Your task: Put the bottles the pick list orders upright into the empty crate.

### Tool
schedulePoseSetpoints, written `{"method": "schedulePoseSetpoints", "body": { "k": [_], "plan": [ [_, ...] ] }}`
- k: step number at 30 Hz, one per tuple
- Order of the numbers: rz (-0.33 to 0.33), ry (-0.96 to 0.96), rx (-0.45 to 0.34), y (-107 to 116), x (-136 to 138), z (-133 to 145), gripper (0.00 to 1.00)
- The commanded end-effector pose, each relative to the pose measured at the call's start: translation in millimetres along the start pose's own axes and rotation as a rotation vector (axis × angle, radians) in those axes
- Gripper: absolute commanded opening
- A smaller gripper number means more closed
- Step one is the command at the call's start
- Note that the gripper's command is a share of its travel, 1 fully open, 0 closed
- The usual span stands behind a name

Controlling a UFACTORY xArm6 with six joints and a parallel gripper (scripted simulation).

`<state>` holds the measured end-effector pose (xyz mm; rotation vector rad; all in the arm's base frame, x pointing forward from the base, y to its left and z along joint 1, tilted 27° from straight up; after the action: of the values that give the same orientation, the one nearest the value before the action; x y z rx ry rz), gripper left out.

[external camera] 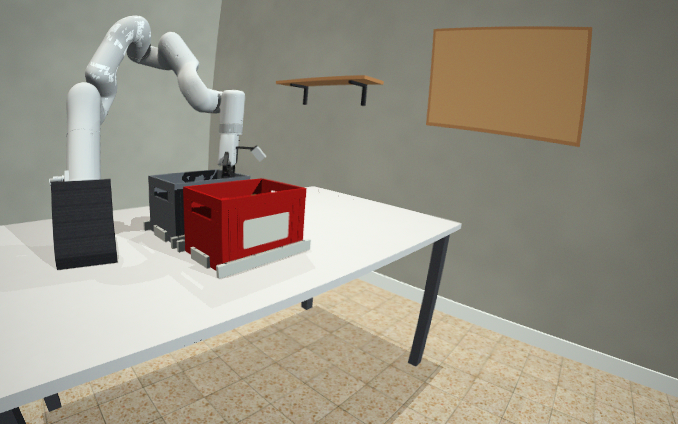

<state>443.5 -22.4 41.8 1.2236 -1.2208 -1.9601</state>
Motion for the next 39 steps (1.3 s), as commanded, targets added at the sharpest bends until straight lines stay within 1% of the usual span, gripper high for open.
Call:
{"method": "schedulePoseSetpoints", "body": {
  "k": [1, 6, 8, 23, 25, 36, 39],
  "plan": [
    [-0.001, 0.001, 0.004, 4, 0, -1, 0.65],
    [-0.001, 0.001, 0.004, 17, 0, -1, 0.65],
    [-0.001, 0.001, 0.004, 17, 0, -1, 0.65],
    [-0.001, 0.001, 0.004, 57, 0, -1, 0.65],
    [-0.001, 0.001, 0.004, 57, 0, -1, 0.65],
    [0.000, 0.001, 0.004, 86, 0, -1, 0.65],
    [0.000, 0.001, 0.004, 86, 0, -1, 0.65]
  ]
}}
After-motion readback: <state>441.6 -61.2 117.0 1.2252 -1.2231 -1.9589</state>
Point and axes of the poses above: the point where the finger pads meet when closed, its own y axis back along the fingers, its own x axis across the jaws, z = x × y, the point moved 4 cm from there along y, back along the fingers, and after that the axes turned 6 degrees about y, right-handed, at the moved point
